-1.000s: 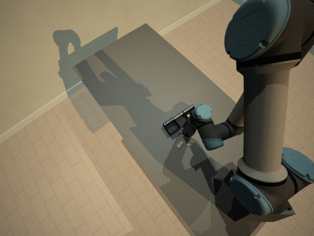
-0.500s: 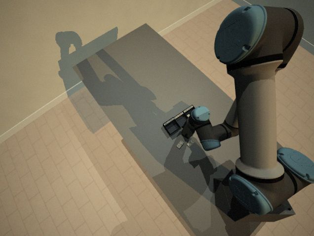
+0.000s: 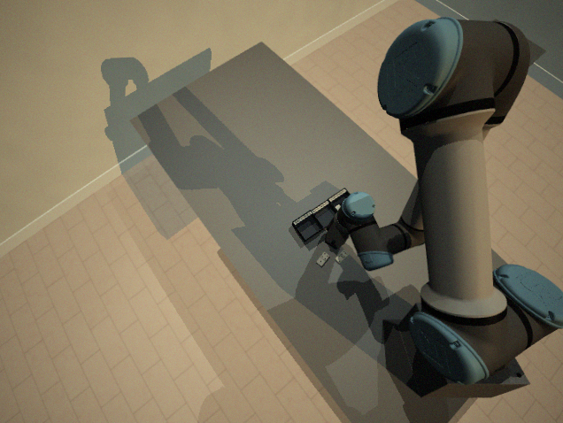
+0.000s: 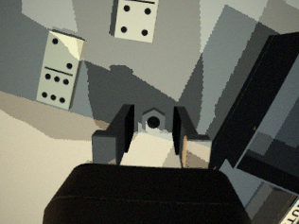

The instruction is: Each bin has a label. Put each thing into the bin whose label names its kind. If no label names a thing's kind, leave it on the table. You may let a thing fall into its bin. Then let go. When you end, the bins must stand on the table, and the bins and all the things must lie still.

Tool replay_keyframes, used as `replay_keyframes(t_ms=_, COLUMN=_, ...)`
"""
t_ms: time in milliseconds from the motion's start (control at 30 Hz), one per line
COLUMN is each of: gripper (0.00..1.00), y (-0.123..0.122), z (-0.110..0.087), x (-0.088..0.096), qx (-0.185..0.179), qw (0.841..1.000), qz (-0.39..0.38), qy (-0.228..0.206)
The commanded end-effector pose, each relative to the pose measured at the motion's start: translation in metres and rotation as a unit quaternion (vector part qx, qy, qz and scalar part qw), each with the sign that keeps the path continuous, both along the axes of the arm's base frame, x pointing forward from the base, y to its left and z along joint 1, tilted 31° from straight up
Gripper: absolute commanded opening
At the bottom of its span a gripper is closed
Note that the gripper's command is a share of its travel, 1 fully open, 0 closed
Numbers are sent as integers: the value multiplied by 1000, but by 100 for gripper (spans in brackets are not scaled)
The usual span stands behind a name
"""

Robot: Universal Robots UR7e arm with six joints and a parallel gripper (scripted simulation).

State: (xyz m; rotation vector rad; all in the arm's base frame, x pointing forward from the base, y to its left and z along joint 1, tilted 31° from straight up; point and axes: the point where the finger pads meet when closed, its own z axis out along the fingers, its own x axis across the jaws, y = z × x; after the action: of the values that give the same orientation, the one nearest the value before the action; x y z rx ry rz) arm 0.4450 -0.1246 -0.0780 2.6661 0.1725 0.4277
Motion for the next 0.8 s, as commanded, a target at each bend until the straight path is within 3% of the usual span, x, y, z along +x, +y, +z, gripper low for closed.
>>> replay_keyframes(t_ms=0, gripper=64, y=0, z=0, x=0, qx=0, qw=1000, qz=0, qy=-1)
replay_keyframes(t_ms=133, gripper=64, y=0, z=0, x=0, qx=0, qw=1000, qz=0, qy=-1)
replay_keyframes(t_ms=167, gripper=34, y=0, z=0, x=0, qx=0, qw=1000, qz=0, qy=-1)
replay_keyframes(t_ms=767, gripper=34, y=0, z=0, x=0, qx=0, qw=1000, qz=0, qy=-1)
